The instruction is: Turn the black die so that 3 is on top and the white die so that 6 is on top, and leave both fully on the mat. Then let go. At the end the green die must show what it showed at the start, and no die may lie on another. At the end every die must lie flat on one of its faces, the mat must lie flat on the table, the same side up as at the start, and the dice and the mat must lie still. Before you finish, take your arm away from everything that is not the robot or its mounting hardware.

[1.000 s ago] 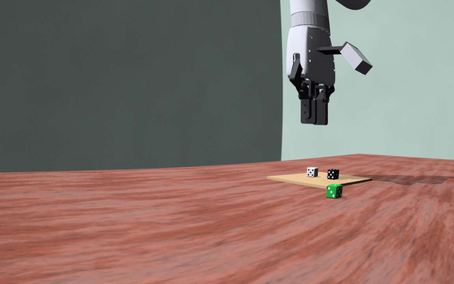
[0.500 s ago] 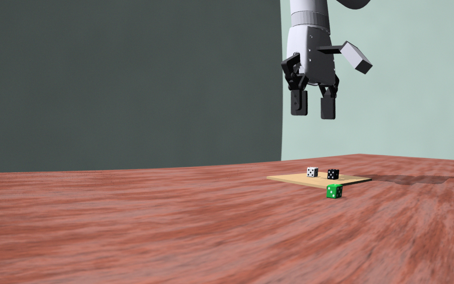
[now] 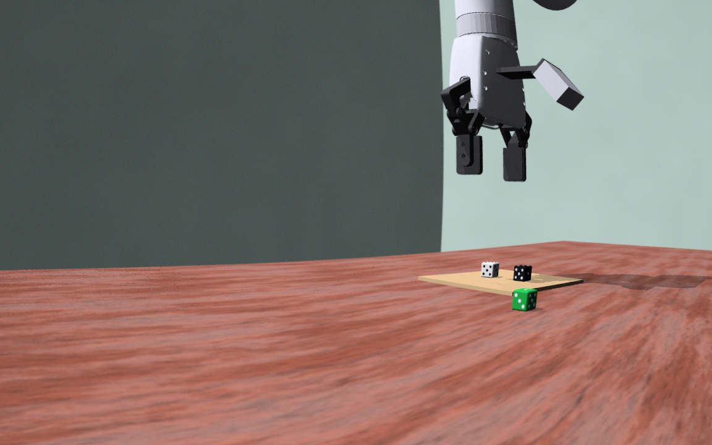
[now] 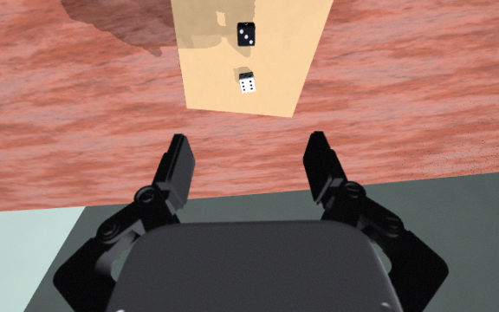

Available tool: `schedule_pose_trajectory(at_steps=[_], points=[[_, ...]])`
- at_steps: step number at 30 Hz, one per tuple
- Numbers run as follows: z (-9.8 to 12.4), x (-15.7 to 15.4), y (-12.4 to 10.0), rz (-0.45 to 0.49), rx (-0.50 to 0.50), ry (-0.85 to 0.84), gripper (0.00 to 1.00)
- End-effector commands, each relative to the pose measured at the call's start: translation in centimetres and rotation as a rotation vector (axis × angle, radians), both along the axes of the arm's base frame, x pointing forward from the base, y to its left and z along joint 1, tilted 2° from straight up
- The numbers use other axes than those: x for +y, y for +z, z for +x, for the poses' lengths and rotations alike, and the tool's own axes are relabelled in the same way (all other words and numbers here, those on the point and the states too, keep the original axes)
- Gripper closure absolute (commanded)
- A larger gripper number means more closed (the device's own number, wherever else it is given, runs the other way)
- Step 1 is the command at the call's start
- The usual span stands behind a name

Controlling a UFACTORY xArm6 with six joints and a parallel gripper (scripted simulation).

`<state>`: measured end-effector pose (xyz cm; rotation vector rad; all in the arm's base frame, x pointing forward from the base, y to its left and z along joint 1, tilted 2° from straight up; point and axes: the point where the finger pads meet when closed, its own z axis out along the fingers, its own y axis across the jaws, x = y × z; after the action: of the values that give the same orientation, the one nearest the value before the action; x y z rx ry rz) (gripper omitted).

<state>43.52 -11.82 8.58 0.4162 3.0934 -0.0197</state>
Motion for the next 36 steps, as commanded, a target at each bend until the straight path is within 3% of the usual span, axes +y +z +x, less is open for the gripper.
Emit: schedule_pose_trajectory(at_steps=[1,16,36], points=[[0.1,0.0,1.3,-0.001,-0.005,0.000,0.00],[0.0,0.1,7.3,-0.001,-0.005,0.000,0.00],[0.0,0.1,7.8,-0.001,-0.005,0.000,0.00]])
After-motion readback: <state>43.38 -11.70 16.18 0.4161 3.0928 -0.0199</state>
